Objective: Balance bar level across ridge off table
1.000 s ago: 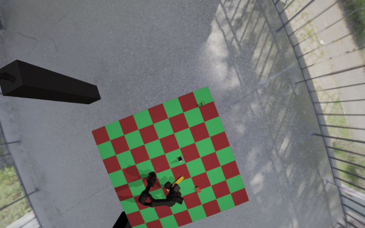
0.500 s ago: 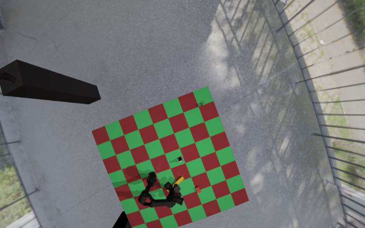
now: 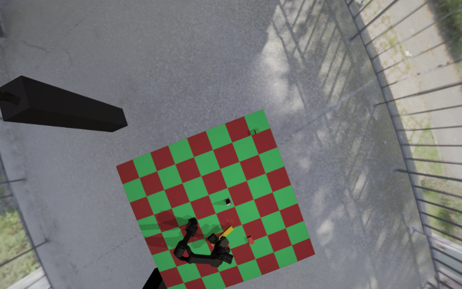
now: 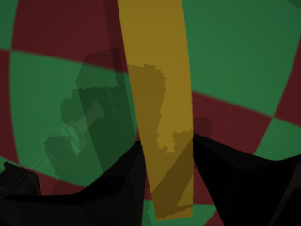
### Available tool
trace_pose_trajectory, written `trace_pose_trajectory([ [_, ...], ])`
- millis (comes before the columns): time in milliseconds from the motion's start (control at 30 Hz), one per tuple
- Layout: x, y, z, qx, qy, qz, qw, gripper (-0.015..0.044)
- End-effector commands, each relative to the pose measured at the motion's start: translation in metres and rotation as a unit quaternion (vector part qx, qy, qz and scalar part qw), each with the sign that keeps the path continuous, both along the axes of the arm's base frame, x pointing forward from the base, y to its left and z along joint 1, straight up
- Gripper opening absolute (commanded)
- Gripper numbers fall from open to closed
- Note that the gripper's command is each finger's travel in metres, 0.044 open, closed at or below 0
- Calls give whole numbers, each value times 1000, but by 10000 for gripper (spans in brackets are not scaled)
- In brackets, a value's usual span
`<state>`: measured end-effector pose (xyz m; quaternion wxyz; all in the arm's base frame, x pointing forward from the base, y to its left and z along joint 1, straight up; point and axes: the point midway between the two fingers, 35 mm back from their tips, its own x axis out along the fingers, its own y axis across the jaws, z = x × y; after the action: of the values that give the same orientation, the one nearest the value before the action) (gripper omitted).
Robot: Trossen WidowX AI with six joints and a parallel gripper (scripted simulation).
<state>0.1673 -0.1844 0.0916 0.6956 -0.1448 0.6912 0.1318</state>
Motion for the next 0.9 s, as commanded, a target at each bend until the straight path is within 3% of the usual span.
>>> trace_pose_trajectory([
  [0,1,0,14,-2,-3,2,1000,0],
  [867,0,8,70,-1,-3,16,1000,0],
])
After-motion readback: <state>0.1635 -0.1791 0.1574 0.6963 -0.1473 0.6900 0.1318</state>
